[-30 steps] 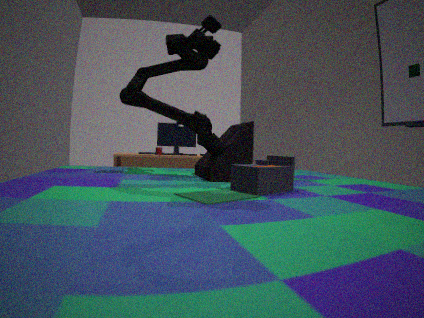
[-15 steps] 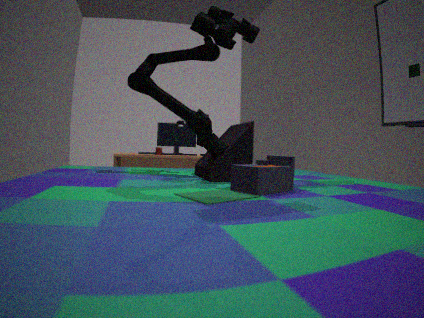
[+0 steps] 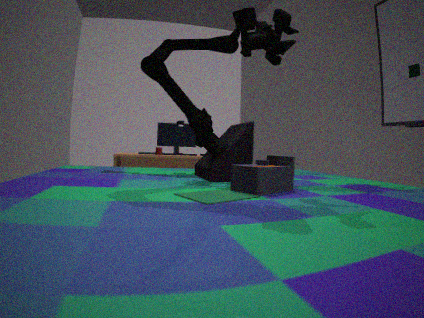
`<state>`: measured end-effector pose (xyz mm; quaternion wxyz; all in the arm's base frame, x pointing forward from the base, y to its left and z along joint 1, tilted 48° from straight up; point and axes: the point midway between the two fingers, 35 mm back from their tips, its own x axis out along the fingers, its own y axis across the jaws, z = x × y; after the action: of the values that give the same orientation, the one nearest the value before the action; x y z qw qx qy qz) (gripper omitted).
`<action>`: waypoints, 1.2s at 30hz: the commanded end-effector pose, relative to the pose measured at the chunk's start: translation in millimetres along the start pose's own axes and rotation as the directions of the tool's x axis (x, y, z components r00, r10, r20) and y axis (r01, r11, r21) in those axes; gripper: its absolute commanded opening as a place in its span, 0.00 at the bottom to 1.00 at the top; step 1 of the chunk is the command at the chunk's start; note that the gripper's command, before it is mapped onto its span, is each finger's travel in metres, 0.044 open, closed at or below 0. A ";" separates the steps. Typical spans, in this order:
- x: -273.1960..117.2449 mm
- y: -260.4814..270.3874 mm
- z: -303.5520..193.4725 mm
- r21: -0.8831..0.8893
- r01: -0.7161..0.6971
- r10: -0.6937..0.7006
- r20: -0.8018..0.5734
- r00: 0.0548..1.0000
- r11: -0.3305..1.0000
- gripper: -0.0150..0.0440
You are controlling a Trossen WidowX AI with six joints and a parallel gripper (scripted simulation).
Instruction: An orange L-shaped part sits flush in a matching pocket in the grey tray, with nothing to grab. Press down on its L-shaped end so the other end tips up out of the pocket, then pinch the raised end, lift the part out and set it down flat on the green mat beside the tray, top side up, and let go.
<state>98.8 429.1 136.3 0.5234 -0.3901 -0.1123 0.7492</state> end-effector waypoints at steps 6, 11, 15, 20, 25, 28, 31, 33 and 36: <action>-11.2 51.0 -139.6 0.667 0.212 0.293 -0.560 0.775 0.714 0.56; -45.6 82.6 -188.5 0.691 0.492 0.459 -0.721 0.519 0.529 0.56; -83.3 104.6 -216.0 0.555 0.708 0.567 -0.781 0.263 0.436 0.56; -137.2 121.2 -235.2 0.250 0.872 0.636 -0.767 -0.087 0.420 0.56; -176.2 122.7 -240.4 -0.004 0.885 0.623 -0.708 -0.331 0.466 0.56; -176.2 122.7 -240.4 -0.004 0.885 0.623 -0.708 -0.331 0.466 0.56; -176.2 122.7 -240.4 -0.004 0.885 0.623 -0.708 -0.331 0.466 0.56; -176.2 122.7 -240.4 -0.004 0.885 0.623 -0.708 -0.331 0.466 0.56; -176.2 122.7 -240.4 -0.004 0.885 0.623 -0.708 -0.331 0.466 0.56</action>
<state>205.5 165.1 -15.7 0.5928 -0.4475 0.6614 -0.1041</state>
